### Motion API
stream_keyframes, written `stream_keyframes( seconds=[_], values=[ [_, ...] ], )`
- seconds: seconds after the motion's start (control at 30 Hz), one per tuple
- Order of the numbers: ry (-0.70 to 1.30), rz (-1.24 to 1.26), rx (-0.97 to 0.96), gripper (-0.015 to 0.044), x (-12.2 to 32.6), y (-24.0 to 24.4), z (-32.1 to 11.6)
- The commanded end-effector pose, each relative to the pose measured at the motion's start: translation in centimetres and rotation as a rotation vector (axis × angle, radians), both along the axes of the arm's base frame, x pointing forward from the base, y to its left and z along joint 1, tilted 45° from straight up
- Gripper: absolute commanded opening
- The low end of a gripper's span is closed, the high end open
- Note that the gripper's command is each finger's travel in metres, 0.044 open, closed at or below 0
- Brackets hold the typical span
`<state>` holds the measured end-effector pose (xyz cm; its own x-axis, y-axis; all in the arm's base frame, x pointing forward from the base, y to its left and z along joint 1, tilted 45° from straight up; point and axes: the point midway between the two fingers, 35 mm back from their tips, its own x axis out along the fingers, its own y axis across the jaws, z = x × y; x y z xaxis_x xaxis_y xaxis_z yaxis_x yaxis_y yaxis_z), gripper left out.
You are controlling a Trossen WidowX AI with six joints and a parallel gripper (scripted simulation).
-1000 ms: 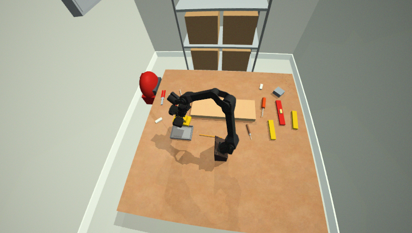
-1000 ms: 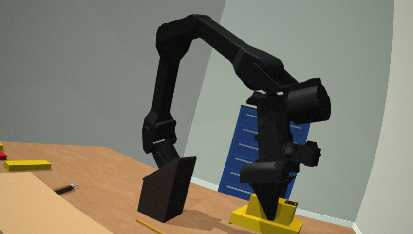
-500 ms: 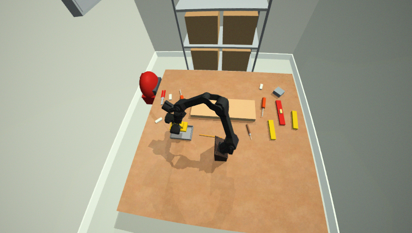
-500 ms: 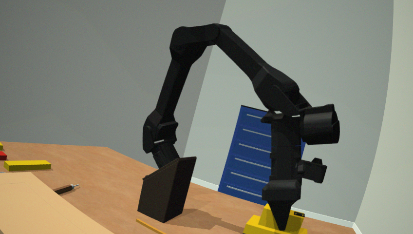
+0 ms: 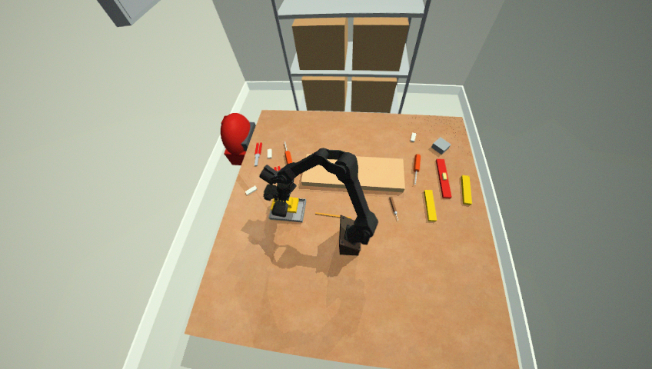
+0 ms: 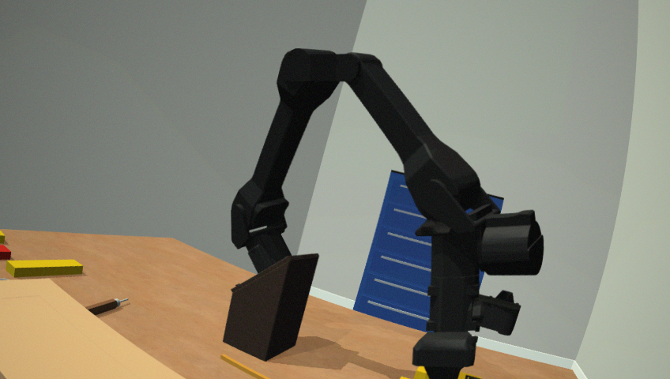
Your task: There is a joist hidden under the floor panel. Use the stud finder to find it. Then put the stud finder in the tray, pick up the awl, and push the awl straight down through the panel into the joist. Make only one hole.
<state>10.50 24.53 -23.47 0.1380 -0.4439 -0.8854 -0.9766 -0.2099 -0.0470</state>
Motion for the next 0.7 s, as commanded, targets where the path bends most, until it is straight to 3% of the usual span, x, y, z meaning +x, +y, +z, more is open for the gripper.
stream_keyframes(
  seconds=[0.0, 0.67],
  values=[
    [-0.001, 0.005, -0.002, 0.0000, 0.2, -1.0, -1.0],
    [-0.002, 0.005, -0.004, 0.0000, 0.8, -3.5, -3.4]
  ],
)
